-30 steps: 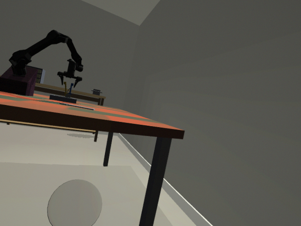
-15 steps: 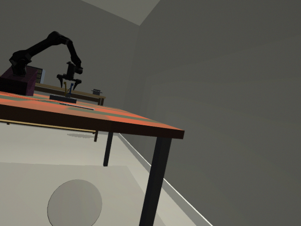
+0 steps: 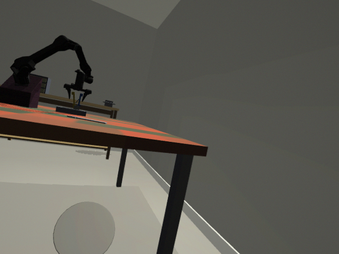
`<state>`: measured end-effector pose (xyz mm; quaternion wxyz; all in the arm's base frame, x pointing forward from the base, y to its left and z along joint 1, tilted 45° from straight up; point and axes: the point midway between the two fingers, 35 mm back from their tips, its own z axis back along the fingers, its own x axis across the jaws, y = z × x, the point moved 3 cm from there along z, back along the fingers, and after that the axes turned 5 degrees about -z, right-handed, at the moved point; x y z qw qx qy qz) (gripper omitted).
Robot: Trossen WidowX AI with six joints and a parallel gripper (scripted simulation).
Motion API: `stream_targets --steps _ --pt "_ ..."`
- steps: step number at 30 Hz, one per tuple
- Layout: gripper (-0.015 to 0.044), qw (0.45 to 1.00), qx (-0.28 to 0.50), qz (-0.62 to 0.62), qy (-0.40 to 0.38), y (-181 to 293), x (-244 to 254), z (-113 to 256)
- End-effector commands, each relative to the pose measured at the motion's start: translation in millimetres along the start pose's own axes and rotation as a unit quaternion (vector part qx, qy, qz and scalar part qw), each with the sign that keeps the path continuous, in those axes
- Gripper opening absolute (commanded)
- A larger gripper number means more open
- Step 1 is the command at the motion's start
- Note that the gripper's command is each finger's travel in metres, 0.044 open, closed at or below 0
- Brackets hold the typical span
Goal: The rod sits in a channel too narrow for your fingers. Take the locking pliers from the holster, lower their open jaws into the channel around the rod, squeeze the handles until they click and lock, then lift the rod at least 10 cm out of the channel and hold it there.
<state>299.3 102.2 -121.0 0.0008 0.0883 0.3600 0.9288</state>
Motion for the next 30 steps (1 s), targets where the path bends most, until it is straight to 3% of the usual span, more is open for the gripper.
stream_targets --steps 1,30 --pt "0.0419 1.0 0.002 0.003 0.001 0.2 -0.3 -0.7" --pt "0.038 1.0 0.002 0.003 0.001 0.2 -0.3 -0.7"
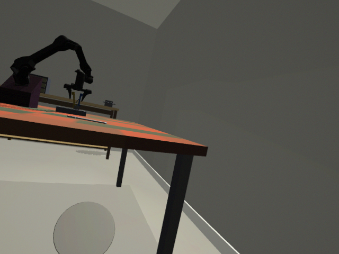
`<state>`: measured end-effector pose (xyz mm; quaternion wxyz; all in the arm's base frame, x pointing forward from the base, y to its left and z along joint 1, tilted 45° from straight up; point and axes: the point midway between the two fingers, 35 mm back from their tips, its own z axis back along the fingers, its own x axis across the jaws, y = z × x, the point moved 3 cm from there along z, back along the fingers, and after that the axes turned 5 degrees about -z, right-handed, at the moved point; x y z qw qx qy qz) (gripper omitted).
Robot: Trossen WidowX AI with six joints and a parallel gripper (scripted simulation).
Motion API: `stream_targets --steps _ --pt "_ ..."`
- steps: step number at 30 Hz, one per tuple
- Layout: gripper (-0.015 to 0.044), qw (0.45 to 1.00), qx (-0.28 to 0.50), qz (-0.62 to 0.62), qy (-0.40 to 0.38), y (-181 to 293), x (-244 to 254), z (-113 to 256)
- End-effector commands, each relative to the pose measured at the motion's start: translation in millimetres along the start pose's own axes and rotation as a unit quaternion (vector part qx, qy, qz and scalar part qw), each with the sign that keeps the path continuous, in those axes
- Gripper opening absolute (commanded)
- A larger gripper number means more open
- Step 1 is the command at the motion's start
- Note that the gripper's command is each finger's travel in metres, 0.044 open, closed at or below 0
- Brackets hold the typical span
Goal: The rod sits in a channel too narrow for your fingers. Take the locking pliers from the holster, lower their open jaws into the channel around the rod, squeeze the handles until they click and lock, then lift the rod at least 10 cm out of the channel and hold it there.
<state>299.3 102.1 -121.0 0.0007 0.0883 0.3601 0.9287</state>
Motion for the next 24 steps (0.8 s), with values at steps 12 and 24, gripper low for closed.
stream_targets --steps 12,24 --pt "0.0364 1.0 0.001 0.002 0.001 0.2 -0.2 -0.6" --pt "0.0348 1.0 0.001 0.002 0.001 0.2 -0.2 -0.6"
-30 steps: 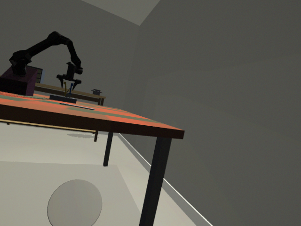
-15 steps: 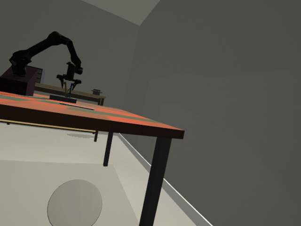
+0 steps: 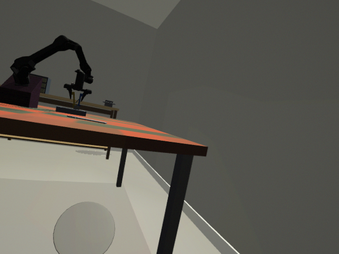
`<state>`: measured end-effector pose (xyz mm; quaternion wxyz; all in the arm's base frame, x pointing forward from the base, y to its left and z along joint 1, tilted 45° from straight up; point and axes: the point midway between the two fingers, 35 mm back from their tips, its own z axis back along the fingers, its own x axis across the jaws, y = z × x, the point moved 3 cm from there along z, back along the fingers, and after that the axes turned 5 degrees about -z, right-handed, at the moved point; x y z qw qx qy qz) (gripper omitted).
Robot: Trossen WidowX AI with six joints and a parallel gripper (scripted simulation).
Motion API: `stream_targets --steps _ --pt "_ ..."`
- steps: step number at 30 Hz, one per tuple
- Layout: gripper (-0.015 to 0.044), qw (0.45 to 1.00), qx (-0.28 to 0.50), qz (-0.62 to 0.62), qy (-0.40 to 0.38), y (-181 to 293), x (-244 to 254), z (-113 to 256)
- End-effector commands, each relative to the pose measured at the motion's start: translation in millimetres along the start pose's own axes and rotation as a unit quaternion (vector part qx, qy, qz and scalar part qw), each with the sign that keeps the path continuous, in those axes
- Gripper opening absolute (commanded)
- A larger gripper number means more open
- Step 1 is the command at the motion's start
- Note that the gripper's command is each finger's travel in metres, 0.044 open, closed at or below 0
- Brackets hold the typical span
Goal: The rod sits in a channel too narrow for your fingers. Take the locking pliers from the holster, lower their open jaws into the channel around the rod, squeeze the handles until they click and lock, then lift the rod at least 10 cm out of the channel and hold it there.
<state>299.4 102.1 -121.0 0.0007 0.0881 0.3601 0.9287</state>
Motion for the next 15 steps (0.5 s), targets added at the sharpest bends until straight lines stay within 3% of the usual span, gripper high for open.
stream_targets --steps 1,15 --pt "0.0347 1.0 0.001 0.003 0.001 0.2 -0.2 -0.6" --pt "0.0322 1.0 0.001 0.003 0.001 0.2 -0.2 -0.6"
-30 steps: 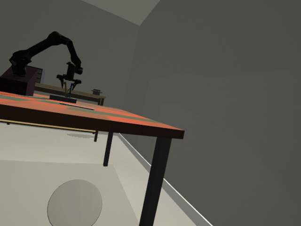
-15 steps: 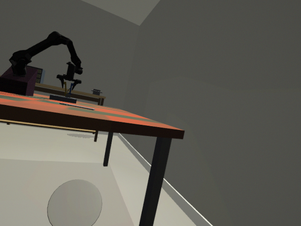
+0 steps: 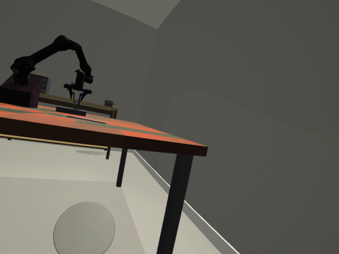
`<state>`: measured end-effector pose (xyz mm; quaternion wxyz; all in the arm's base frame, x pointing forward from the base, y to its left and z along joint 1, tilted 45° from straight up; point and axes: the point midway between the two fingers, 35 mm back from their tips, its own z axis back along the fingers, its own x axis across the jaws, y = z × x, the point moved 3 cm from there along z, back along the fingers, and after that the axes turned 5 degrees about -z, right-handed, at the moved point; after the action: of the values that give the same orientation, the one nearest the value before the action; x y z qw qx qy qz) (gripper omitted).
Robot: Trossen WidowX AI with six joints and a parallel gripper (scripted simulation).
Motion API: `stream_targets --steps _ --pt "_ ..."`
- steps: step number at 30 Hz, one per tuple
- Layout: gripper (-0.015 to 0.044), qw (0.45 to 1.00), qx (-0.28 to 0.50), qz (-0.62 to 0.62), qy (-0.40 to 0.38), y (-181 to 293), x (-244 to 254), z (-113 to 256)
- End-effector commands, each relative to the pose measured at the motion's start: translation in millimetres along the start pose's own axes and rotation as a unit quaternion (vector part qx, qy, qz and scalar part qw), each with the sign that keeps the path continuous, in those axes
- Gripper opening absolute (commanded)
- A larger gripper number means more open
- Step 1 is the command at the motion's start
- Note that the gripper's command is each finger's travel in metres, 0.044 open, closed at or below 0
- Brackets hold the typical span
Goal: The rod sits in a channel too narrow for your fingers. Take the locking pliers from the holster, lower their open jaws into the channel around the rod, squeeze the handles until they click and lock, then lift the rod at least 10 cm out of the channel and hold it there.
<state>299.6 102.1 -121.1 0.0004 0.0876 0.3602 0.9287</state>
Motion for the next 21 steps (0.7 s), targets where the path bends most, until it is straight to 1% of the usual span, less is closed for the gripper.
stream_targets --steps 1,21 --pt "0.0322 1.0 0.001 0.002 0.0 0.2 0.0 -0.6" --pt "0.0322 1.0 0.001 0.001 -0.007 -0.8 -2.3 27.1"
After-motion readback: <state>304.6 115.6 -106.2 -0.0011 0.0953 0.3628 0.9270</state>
